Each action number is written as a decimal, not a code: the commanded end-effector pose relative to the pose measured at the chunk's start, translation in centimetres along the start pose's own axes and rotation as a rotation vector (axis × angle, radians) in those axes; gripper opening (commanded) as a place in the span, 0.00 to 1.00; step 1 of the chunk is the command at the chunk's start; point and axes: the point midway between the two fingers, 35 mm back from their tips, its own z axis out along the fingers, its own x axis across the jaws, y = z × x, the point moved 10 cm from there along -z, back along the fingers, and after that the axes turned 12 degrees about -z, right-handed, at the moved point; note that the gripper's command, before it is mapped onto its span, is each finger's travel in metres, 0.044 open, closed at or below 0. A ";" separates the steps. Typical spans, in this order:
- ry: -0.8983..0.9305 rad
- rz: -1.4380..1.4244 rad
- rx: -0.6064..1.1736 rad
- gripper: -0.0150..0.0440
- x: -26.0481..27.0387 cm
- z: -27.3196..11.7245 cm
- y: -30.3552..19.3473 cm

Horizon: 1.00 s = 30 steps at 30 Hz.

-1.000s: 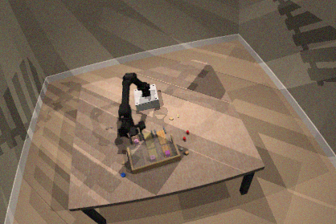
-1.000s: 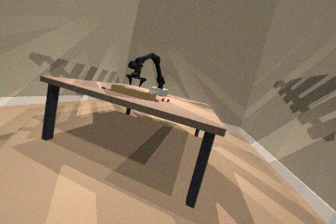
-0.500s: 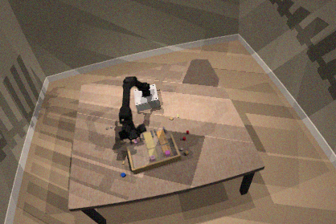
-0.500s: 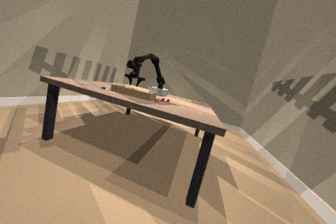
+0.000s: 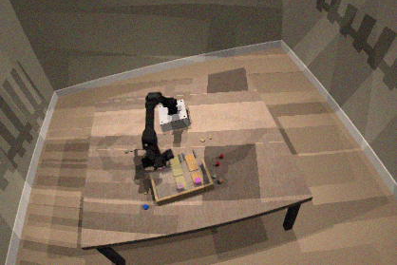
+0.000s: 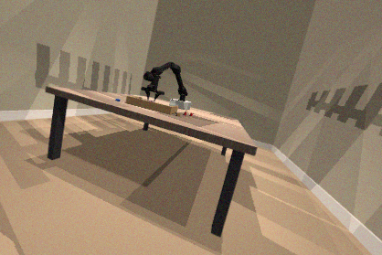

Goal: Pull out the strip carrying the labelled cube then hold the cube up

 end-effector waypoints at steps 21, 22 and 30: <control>0.001 0.002 0.001 0.45 0.1 2.1 -0.1; 0.001 0.002 0.001 0.44 0.1 2.1 -0.1; 0.000 0.002 0.001 0.25 0.6 1.4 -0.7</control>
